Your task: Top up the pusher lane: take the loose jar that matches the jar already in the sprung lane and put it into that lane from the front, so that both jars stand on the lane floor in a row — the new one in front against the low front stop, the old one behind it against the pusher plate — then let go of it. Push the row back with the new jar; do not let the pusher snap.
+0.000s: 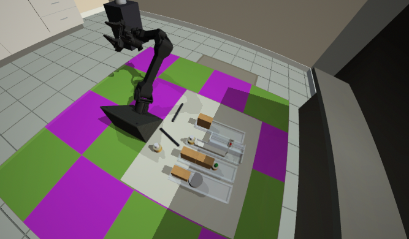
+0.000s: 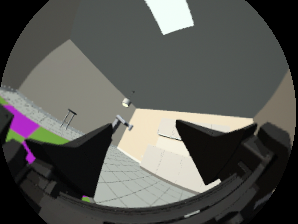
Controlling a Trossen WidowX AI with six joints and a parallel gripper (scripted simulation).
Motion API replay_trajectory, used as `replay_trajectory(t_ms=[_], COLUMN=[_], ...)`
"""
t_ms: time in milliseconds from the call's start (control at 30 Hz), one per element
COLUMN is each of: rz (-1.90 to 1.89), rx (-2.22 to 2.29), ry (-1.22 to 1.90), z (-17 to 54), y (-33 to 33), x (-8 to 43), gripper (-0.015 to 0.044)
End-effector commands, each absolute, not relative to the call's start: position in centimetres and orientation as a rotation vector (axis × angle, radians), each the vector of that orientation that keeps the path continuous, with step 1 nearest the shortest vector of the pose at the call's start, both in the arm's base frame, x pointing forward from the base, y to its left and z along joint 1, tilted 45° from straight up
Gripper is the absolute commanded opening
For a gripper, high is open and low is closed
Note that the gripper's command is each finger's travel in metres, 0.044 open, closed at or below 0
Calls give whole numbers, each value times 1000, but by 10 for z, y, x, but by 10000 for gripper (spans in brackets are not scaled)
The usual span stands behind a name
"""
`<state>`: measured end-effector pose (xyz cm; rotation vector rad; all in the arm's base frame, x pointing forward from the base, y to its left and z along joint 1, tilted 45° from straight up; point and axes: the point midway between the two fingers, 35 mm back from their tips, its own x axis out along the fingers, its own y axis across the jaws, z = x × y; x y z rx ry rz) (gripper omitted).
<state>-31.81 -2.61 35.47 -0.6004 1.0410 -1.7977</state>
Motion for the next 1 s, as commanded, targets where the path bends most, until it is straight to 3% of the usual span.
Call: replay_trajectory(t_ms=[0,500,967], rz=[-1803,-2300,-2799], rx=[-595,-99,489], ry=[1044,1262,1349], z=[355,347,344], y=[-24,125,256], x=[-318,-304,-216], gripper=[426,440,440])
